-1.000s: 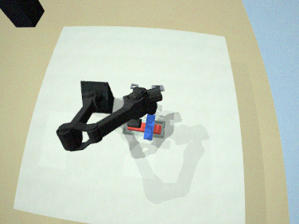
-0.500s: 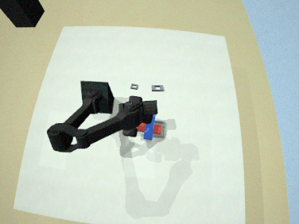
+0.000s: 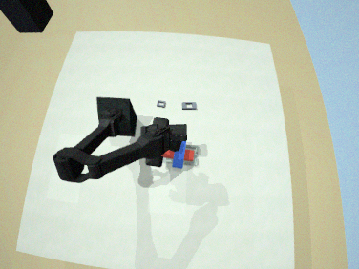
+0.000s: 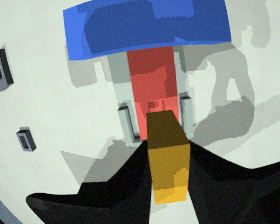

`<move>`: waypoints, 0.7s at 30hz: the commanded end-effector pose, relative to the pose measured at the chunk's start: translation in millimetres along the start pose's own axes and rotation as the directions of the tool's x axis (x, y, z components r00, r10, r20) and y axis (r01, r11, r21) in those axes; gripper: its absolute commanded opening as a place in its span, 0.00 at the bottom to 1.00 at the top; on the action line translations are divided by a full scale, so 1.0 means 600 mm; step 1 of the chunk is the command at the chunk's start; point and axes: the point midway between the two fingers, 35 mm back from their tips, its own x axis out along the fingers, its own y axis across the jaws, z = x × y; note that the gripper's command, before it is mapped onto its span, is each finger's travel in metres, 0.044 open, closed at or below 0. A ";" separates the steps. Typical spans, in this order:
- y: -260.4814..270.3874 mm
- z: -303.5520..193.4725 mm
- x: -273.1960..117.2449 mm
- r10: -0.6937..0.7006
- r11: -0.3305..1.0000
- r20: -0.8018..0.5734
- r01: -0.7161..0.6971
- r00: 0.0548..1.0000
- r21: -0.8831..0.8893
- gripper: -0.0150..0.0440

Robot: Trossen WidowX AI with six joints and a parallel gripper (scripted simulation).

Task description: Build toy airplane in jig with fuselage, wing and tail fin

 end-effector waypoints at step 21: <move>-0.003 0.001 0.009 -0.003 1.000 0.004 0.003 1.000 -0.001 0.37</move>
